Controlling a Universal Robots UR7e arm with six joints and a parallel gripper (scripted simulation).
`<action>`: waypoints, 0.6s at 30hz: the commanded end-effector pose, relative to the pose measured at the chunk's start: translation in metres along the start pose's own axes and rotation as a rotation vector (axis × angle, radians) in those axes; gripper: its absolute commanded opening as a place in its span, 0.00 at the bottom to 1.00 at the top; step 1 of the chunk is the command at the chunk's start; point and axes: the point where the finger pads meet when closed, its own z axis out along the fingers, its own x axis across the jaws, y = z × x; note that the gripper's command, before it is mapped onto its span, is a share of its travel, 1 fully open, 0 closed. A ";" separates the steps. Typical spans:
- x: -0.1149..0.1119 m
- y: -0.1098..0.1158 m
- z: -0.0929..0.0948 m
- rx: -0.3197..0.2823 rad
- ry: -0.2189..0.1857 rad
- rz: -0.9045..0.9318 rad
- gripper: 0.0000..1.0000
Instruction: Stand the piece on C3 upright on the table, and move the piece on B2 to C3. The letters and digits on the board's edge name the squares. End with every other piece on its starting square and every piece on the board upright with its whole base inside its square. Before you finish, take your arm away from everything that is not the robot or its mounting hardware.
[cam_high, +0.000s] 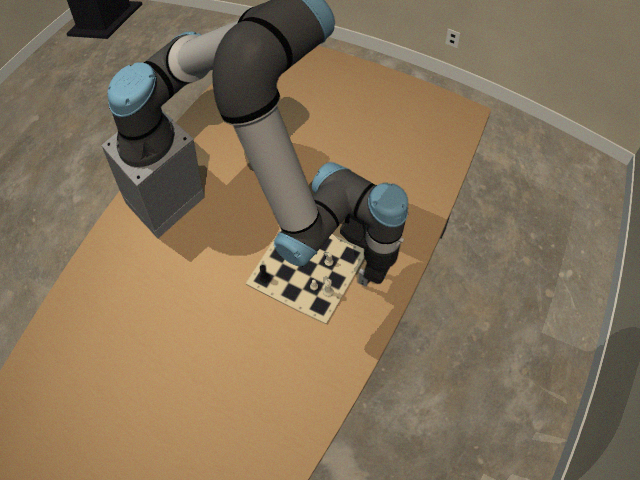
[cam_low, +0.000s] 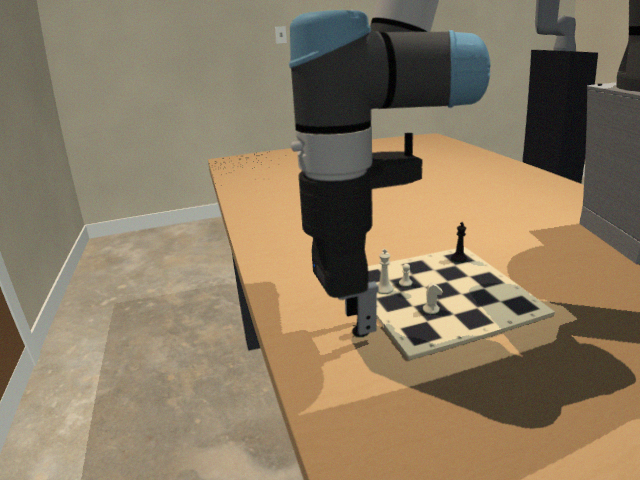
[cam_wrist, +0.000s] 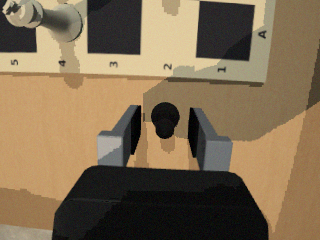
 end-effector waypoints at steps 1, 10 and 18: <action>-0.001 0.002 -0.001 -0.003 -0.001 0.001 0.73; -0.001 0.000 -0.024 0.000 0.000 0.000 0.73; 0.000 0.000 -0.056 0.000 0.000 0.000 0.73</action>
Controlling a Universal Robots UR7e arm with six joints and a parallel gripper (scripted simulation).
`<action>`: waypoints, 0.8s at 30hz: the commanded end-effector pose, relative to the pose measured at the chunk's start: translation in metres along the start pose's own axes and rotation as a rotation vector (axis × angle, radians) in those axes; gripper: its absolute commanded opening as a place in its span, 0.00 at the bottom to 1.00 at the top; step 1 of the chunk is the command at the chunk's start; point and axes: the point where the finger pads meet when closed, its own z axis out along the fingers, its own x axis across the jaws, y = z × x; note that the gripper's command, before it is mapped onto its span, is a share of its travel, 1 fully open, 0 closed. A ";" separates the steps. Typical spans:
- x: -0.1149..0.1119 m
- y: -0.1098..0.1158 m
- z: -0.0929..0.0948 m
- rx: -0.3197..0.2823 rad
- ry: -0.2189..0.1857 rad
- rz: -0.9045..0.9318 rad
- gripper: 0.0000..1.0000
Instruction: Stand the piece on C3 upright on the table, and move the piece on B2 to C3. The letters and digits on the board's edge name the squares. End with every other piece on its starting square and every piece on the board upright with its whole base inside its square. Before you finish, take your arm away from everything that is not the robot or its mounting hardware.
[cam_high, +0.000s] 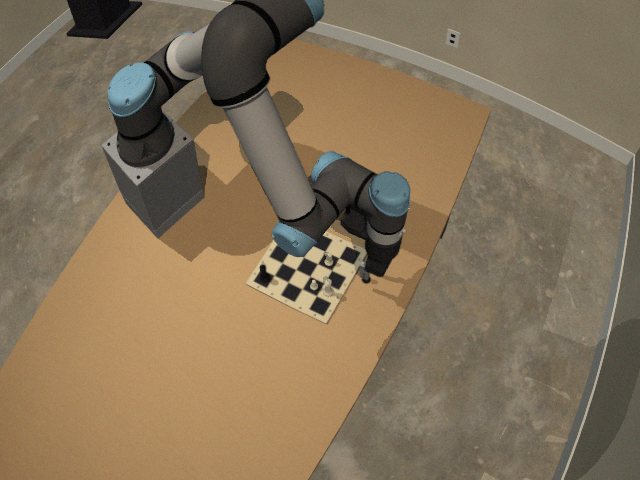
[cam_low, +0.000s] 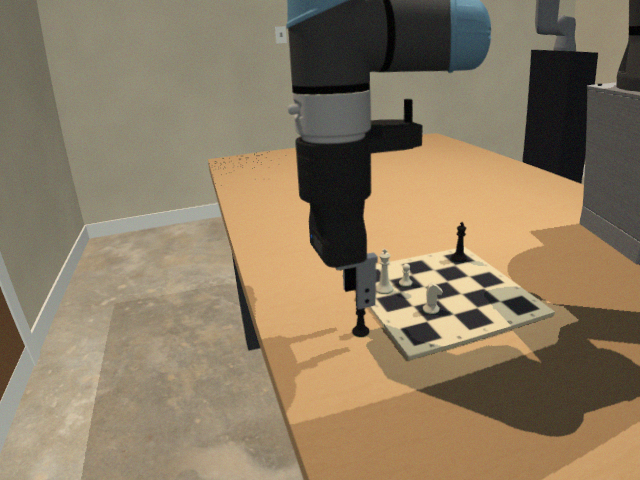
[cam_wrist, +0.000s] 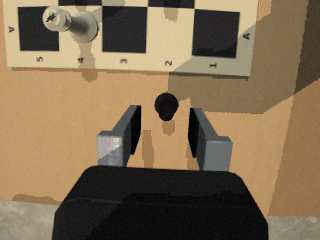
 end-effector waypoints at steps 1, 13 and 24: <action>0.000 -0.001 -0.026 0.003 0.000 0.000 0.73; 0.000 -0.001 -0.055 0.003 0.000 0.000 0.73; 0.000 -0.001 -0.054 0.003 0.000 0.000 1.00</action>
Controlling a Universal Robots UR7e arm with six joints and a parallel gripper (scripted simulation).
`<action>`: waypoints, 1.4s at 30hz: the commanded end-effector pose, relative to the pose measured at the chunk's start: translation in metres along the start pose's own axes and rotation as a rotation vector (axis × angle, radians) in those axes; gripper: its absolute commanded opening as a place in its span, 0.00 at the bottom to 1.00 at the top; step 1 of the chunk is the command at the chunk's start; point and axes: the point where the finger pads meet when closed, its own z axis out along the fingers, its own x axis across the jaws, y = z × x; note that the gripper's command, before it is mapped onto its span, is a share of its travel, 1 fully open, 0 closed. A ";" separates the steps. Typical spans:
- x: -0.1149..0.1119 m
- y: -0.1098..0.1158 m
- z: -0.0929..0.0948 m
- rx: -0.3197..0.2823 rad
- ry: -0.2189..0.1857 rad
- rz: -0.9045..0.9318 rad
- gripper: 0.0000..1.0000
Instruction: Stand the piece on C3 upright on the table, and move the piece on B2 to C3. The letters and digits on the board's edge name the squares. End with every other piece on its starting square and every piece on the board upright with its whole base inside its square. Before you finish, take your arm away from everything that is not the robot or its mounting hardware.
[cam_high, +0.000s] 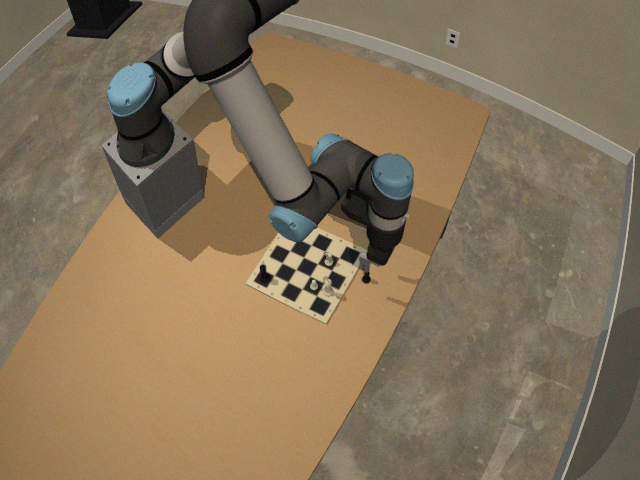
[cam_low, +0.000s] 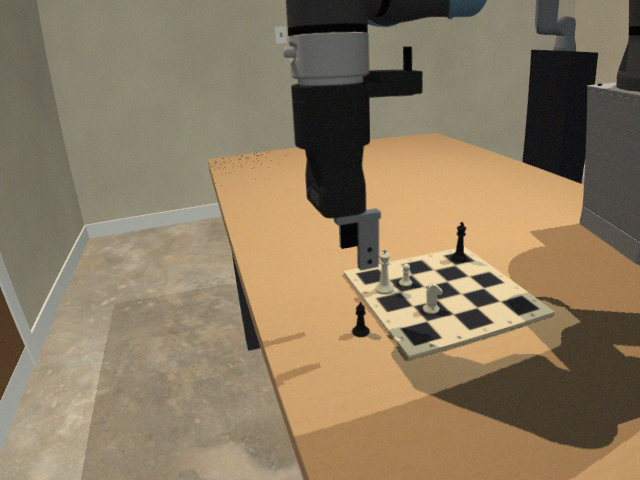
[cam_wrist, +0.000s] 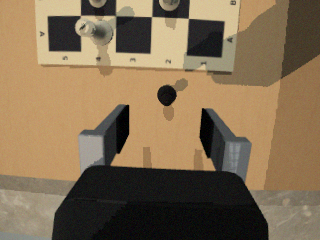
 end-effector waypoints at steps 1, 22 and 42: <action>0.000 -0.001 0.000 0.001 0.000 0.000 1.00; 0.000 -0.003 0.000 0.002 0.000 -0.020 1.00; -0.007 -0.013 0.000 0.000 0.000 -0.248 1.00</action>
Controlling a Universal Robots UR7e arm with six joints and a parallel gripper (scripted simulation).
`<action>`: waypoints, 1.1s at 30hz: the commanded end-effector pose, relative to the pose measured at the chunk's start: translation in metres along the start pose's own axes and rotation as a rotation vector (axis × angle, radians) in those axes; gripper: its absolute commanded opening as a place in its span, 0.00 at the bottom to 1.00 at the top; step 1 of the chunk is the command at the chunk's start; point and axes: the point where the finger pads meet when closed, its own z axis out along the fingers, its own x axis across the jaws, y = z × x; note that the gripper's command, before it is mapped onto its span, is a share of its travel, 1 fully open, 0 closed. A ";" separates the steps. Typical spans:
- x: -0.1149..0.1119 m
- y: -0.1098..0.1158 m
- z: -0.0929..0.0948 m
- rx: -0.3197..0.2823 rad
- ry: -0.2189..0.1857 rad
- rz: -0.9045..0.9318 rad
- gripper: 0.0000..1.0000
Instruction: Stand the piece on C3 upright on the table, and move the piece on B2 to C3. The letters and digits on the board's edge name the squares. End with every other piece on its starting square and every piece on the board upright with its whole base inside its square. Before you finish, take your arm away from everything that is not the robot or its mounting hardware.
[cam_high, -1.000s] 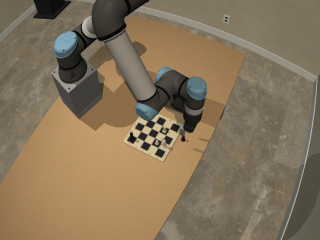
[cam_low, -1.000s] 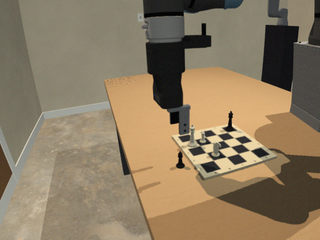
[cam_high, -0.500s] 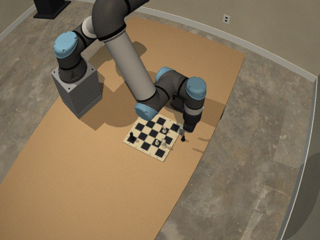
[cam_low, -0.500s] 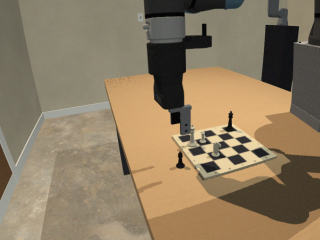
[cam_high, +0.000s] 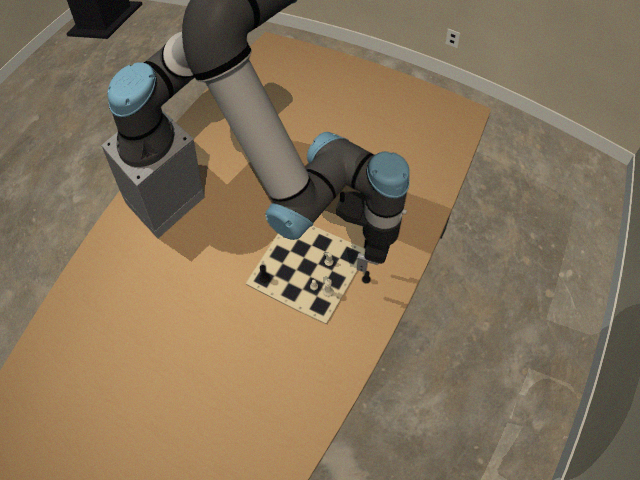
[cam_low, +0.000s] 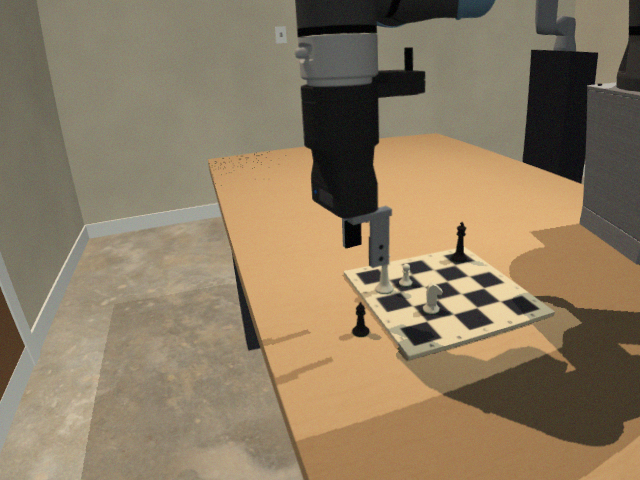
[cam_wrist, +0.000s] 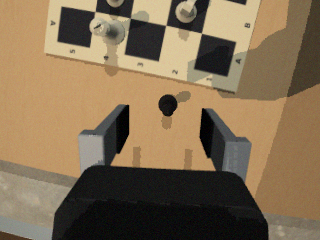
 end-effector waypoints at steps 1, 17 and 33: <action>-0.003 -0.004 -0.001 -0.004 0.000 -0.088 1.00; -0.009 -0.024 0.000 -0.004 -0.001 -0.550 1.00; -0.013 -0.045 0.001 -0.002 -0.002 -1.143 1.00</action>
